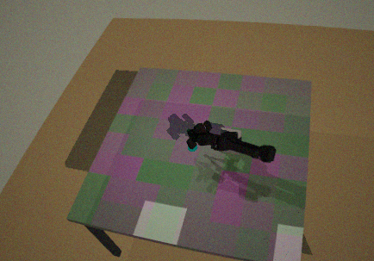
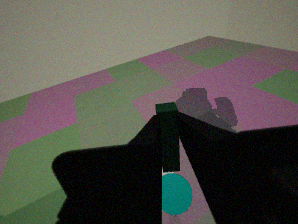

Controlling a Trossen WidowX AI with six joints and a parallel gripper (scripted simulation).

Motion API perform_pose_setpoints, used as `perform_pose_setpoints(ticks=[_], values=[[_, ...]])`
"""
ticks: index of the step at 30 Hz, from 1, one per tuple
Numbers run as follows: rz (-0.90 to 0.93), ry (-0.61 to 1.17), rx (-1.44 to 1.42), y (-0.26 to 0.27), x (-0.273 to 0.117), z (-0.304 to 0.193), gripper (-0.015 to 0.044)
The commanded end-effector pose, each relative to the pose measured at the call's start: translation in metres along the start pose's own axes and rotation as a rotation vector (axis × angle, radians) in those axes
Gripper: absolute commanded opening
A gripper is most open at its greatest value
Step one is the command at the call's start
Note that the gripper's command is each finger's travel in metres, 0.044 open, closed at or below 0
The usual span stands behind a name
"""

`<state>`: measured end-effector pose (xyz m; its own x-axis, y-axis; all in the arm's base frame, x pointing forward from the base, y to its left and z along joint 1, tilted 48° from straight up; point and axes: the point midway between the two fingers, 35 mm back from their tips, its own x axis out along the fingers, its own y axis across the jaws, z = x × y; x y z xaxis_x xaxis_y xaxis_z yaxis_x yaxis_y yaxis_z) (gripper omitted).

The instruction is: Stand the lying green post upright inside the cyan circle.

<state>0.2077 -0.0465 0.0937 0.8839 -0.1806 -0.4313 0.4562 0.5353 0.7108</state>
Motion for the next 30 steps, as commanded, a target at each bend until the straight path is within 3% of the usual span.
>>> perform_pose_setpoints(ticks=[1, 30], values=[[-0.003, -0.005, 0.007, 0.0, 0.001, 0.0, 0.0023], [-0.116, -0.013, 0.065, -0.001, 0.029, -0.035, 0.0023]])
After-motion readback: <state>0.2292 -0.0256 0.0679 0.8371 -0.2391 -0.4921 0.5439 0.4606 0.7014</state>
